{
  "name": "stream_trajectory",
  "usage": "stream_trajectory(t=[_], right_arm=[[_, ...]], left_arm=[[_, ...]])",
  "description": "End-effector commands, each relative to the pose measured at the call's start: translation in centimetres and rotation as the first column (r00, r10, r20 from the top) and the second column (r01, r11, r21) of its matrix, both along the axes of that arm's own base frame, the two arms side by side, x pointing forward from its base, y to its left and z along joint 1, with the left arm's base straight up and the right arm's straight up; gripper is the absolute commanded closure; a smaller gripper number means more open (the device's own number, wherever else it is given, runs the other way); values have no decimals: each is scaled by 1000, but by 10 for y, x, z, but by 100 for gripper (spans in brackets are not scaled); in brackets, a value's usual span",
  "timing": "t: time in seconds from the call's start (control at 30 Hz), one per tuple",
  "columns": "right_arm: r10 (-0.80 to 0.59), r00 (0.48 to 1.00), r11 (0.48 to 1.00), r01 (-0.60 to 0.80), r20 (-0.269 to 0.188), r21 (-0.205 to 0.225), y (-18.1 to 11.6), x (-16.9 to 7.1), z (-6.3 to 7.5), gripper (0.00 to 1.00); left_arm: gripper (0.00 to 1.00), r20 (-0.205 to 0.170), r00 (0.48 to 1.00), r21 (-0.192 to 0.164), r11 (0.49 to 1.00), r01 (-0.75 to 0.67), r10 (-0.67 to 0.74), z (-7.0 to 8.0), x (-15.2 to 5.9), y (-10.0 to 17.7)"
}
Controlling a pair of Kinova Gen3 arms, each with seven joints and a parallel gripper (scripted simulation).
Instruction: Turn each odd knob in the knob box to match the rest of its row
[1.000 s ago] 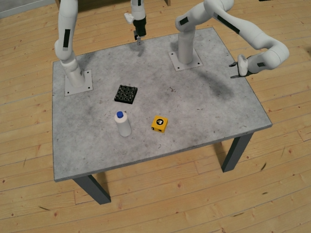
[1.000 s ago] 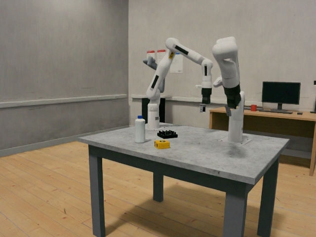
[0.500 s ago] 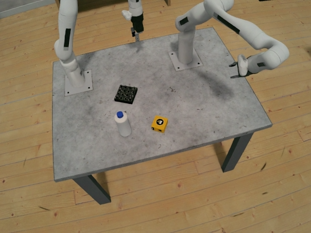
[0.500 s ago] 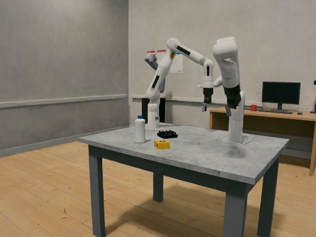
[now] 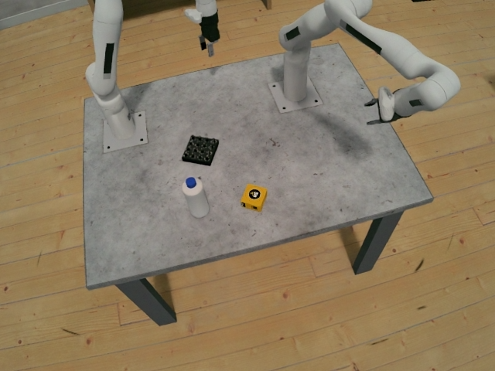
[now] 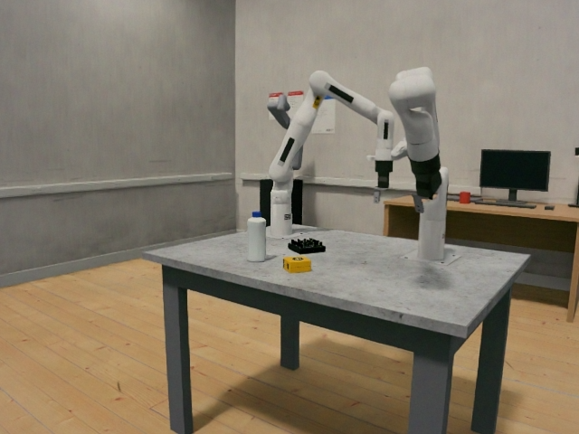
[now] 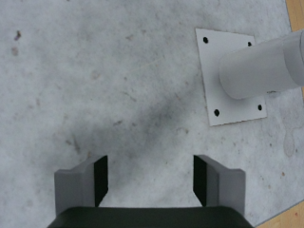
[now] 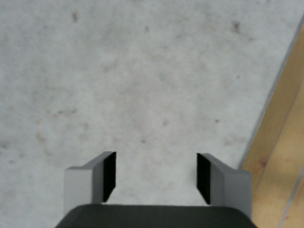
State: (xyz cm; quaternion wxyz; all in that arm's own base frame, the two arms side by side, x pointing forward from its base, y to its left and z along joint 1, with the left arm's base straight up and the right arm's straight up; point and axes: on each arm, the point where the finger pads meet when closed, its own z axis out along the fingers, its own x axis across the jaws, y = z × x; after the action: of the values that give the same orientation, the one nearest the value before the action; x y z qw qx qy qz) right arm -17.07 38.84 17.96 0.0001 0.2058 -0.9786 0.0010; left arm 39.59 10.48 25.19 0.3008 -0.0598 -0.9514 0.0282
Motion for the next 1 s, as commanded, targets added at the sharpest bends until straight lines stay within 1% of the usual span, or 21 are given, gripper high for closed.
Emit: stream_trajectory(t=[0.0,0.27,0.33,0.47,0.67,0.83,0.9,0.97], right_arm=[[54,999,999,-54,0,2,-9,-21,1,0],[216,976,976,-216,0,2,-45,-80,1,0],[216,976,976,-216,0,2,-45,-80,1,0],[305,952,952,-305,0,2,-70,-111,1,0],[445,895,895,-445,0,2,-116,-156,1,0],[562,827,827,-562,0,2,-163,-190,1,0],[562,827,827,-562,0,2,-163,-190,1,0],[608,794,794,-608,0,2,-184,-202,1,0]], left_arm=[[0,2,1000,1,1000,0,0,1,0,0],[0,2,1000,1,1000,0,0,1,0,0],[0,2,1000,1,1000,0,0,1,0,0],[0,2,1000,1,1000,0,0,1,0,0],[0,2,1000,1,1000,0,0,1,0,0],[0,2,1000,1,1000,0,0,1,0,0],[0,2,1000,1,1000,0,0,1,0,0],[0,2,1000,1,1000,0,0,1,0,0]])
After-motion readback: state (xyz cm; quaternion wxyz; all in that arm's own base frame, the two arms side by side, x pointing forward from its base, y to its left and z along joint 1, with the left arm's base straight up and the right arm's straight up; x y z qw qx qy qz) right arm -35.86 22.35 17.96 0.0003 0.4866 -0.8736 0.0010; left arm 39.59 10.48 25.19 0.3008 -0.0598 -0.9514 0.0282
